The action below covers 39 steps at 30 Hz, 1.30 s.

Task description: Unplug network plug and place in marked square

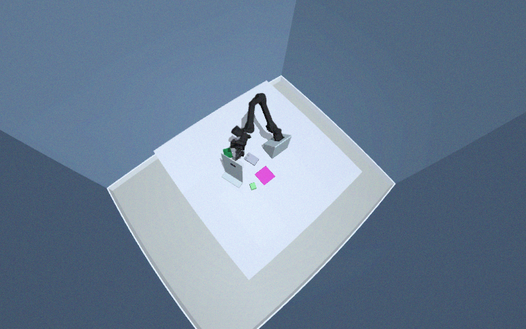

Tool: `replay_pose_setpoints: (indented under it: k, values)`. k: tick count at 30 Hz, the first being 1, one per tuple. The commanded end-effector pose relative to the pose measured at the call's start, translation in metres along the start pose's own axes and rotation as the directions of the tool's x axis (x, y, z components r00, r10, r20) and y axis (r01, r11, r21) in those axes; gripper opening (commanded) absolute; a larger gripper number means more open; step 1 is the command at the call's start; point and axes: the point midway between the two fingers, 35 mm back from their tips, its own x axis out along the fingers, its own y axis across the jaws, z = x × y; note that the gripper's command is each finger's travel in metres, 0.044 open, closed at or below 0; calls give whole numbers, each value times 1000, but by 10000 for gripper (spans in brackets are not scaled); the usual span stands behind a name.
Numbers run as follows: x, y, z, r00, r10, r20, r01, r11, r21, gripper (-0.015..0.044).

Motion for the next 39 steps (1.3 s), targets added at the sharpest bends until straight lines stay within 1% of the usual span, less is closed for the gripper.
replay_pose_setpoints:
  k: [1, 21, 39]
  values:
    - [7, 1, 4, 1000, 2, 7, -2, 1000, 3, 156]
    - [28, 0, 8, 1000, 2, 9, -2, 1000, 4, 156]
    - [28, 0, 8, 1000, 2, 9, -2, 1000, 4, 36]
